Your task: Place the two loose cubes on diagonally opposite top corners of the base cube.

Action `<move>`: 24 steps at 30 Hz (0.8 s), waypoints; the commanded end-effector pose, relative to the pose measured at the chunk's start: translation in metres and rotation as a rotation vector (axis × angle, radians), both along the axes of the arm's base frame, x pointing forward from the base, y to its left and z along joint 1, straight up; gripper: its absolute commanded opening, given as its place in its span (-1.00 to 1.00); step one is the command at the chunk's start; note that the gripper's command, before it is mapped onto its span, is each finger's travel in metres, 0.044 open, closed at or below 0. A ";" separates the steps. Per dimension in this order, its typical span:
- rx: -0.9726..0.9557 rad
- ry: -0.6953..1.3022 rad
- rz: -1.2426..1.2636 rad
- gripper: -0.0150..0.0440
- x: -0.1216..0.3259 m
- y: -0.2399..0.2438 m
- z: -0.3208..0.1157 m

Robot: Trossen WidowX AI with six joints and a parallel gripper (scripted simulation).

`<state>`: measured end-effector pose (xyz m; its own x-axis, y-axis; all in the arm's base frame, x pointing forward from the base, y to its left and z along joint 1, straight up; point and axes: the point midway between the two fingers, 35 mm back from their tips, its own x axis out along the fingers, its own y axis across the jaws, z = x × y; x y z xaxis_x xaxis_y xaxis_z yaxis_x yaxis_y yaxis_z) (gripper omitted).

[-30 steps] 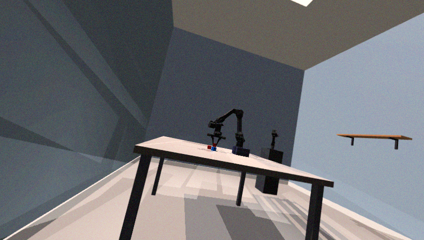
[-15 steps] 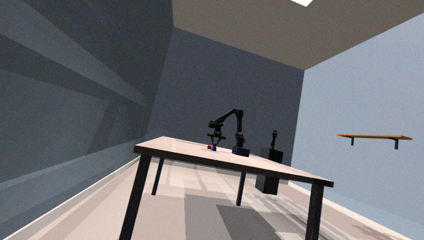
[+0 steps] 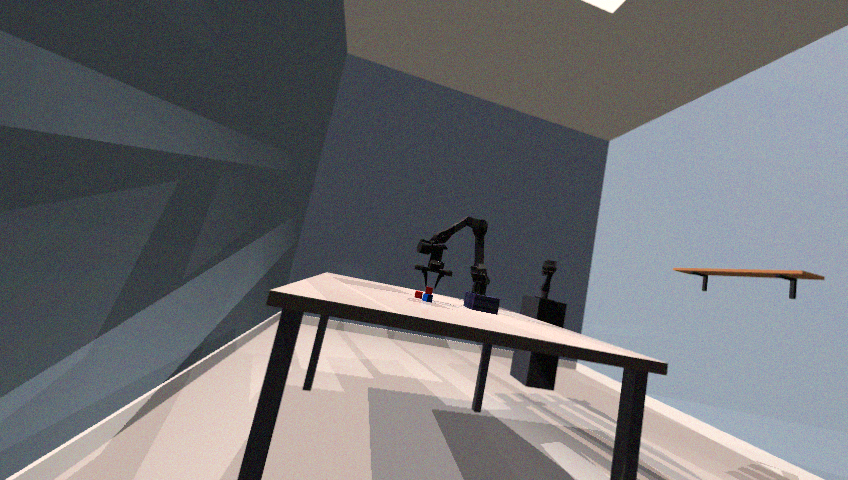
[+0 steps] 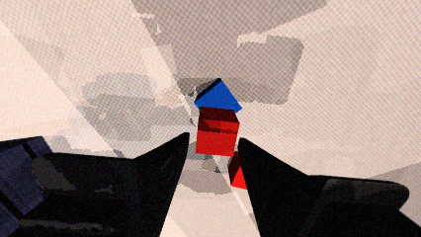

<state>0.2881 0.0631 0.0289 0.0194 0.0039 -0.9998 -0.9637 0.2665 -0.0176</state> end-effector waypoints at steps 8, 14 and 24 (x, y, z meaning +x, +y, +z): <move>0.003 -0.013 0.000 0.20 0.002 0.000 0.015; 0.003 -0.013 0.000 0.20 0.001 0.000 0.018; 0.001 -0.009 -0.072 0.41 0.016 -0.033 0.033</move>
<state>0.2932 0.0521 0.0508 0.0208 0.0029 -0.9998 -0.9570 0.2895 -0.0190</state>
